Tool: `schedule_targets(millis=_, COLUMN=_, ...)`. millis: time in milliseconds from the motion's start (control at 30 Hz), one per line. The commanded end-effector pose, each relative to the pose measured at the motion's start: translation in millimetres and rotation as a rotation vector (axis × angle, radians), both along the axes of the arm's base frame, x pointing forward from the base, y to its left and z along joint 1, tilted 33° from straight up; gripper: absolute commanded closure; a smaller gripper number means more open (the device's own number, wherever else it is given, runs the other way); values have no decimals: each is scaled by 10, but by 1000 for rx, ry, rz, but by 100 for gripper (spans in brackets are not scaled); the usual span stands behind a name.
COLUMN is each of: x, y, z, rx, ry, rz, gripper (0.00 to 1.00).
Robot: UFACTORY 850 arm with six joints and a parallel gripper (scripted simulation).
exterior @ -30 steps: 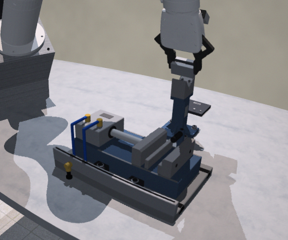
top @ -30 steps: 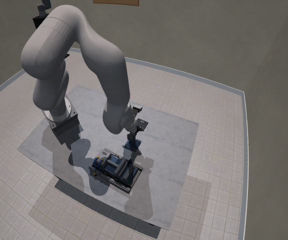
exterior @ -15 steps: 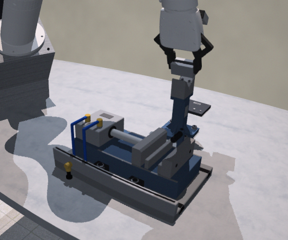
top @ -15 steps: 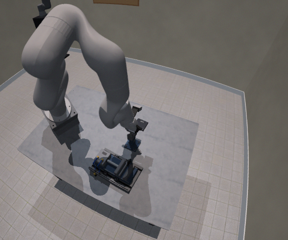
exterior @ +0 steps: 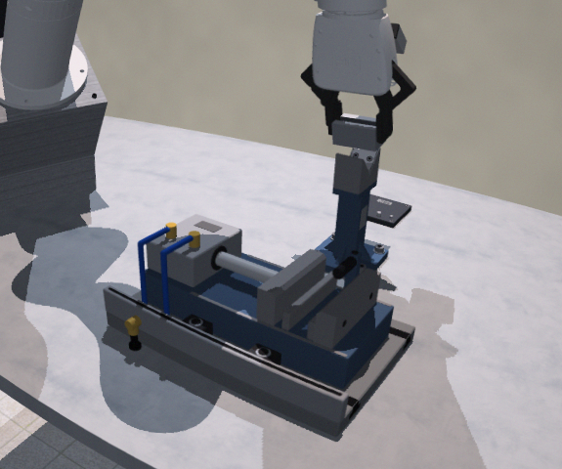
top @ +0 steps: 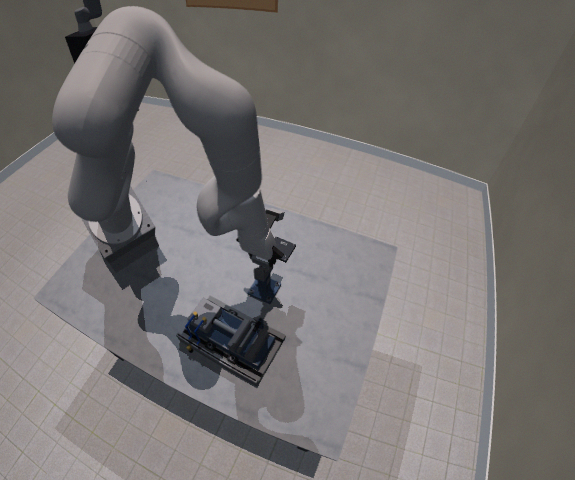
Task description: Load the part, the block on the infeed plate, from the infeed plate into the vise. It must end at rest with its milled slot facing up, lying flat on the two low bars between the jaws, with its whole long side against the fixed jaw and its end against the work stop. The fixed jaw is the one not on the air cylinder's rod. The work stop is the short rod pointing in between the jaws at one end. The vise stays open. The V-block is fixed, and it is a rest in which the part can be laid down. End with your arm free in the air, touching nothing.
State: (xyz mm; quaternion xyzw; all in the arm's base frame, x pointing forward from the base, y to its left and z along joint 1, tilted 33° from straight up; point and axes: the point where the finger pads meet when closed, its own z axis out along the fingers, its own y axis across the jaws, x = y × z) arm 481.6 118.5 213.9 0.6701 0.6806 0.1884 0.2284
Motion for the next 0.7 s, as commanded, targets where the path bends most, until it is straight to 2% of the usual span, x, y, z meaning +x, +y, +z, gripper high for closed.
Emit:
schedule_targets(millis=0, x=18, y=18, z=14, rx=-114, ry=60, rz=-68, gripper=100)
schedule_targets(millis=667, x=17, y=22, z=13, rx=-144, ry=59, rz=-86, gripper=100)
